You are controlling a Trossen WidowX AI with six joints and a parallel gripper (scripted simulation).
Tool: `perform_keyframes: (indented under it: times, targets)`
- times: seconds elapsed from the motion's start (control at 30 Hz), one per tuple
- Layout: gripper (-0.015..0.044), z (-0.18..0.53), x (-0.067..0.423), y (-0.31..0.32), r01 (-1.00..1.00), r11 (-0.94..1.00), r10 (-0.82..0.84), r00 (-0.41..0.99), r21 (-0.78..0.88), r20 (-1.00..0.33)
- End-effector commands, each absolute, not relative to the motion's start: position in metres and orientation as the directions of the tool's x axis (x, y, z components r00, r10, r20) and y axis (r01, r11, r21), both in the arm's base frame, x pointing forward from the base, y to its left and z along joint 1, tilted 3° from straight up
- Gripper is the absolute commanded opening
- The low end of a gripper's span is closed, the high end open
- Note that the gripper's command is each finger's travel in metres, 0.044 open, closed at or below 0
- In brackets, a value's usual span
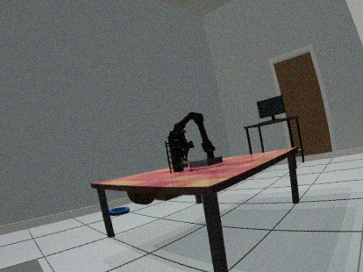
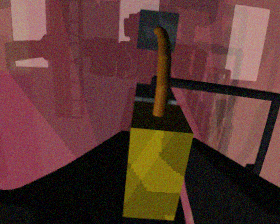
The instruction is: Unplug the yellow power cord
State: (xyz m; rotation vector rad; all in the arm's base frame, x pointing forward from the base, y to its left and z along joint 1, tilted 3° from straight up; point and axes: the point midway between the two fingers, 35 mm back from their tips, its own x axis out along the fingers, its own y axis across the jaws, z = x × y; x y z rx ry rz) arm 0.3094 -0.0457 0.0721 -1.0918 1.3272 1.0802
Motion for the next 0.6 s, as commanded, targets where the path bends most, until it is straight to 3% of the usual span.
perform_keyframes:
  times: [0.0, 0.57]
  targets:
    - [0.0, 0.073, 0.311, -0.036, -0.985, 0.169, -0.023, -0.024, 0.02, -0.999]
    - [0.0, 0.073, 0.316, -0.008, -0.986, 0.168, -0.022, -0.022, 0.018, -1.0]
